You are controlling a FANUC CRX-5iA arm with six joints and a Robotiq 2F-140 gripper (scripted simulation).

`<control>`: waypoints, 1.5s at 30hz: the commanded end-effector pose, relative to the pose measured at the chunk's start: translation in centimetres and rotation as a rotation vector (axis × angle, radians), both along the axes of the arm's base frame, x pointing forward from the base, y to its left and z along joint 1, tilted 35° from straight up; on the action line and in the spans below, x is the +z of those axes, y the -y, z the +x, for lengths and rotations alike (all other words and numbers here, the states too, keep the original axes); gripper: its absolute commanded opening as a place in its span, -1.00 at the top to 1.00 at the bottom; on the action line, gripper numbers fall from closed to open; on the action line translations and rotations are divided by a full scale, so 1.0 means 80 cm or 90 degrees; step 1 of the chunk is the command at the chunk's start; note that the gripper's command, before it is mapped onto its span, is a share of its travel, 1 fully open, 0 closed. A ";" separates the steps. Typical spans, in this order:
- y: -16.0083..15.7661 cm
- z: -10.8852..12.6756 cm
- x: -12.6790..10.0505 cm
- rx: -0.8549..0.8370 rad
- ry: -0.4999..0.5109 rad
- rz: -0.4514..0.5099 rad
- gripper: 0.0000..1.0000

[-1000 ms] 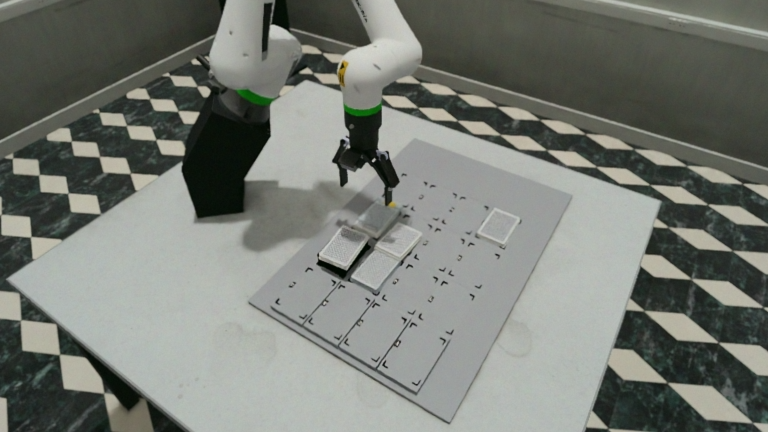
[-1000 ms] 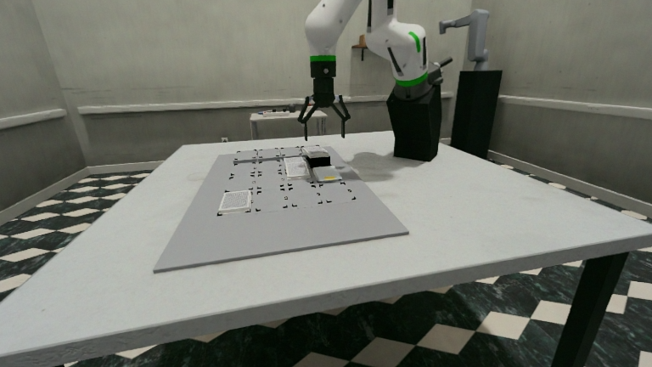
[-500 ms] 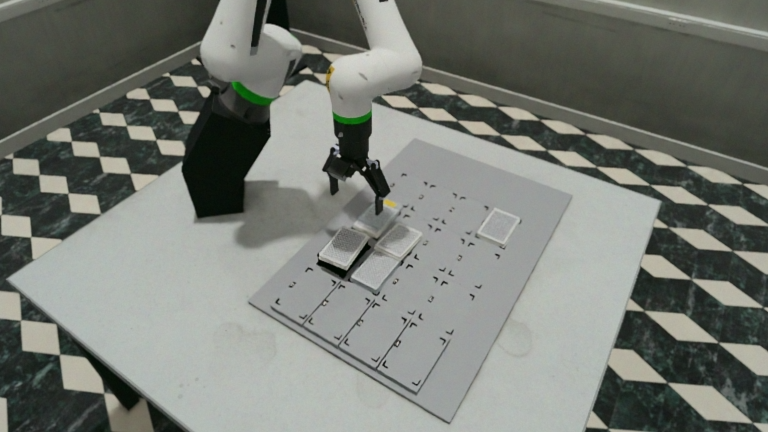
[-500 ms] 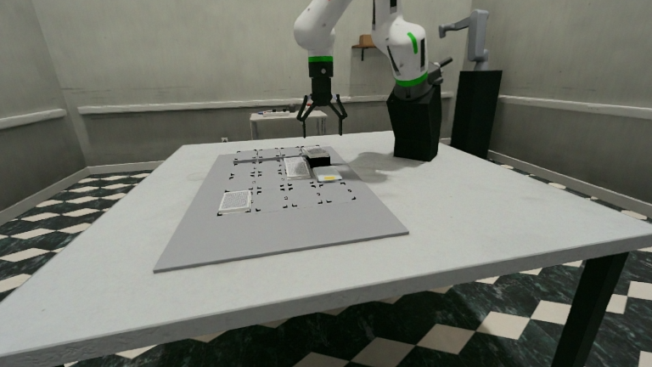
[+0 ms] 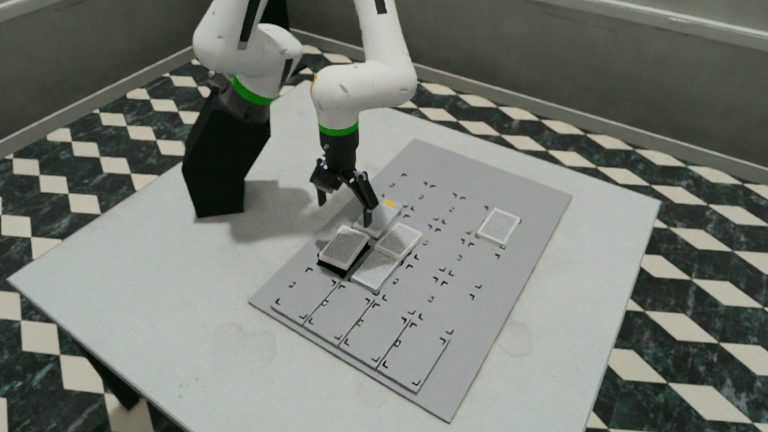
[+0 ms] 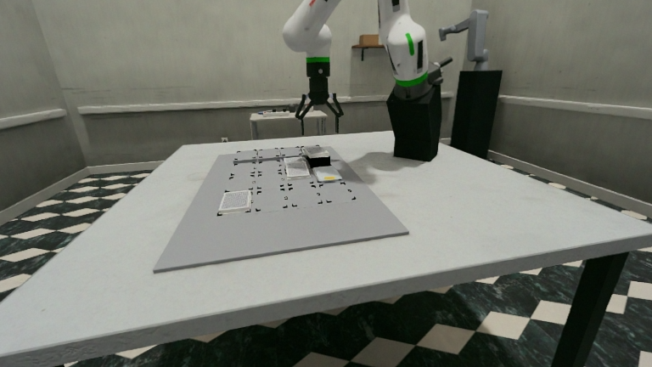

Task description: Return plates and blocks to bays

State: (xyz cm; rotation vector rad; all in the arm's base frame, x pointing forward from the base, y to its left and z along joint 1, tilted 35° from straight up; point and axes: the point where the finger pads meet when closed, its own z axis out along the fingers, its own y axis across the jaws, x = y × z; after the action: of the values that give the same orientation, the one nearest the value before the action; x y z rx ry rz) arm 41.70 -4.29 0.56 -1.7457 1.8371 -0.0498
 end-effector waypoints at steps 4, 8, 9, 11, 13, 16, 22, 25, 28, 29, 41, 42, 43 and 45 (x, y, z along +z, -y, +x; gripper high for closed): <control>0.034 0.002 -0.014 0.002 0.001 0.002 -1.00; 0.052 0.003 -0.022 0.002 0.001 0.002 -1.00; 0.057 0.003 -0.024 0.002 0.001 0.002 -1.00; 0.066 0.004 -0.028 0.002 0.001 0.002 -1.00; 0.066 0.004 -0.028 0.002 0.001 0.002 -1.00; 0.075 0.004 -0.032 0.002 0.001 0.002 -1.00; 0.075 0.004 -0.032 0.002 0.001 0.002 -1.00; 0.075 0.004 -0.032 0.002 0.001 0.002 -1.00; 0.075 0.004 -0.032 0.002 0.001 0.002 -1.00; 0.075 0.004 -0.032 0.002 0.001 0.002 -1.00; 0.075 0.004 -0.032 0.002 0.001 0.002 -1.00; 0.075 0.004 -0.032 0.002 0.001 0.002 -1.00; 0.075 0.004 -0.032 0.002 0.001 0.002 -1.00; 0.075 0.004 -0.032 0.002 0.001 0.002 -1.00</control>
State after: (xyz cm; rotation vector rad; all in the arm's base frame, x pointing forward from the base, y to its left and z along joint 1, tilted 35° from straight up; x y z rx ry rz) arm 42.03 -10.26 -2.02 -1.7452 1.8322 -0.0454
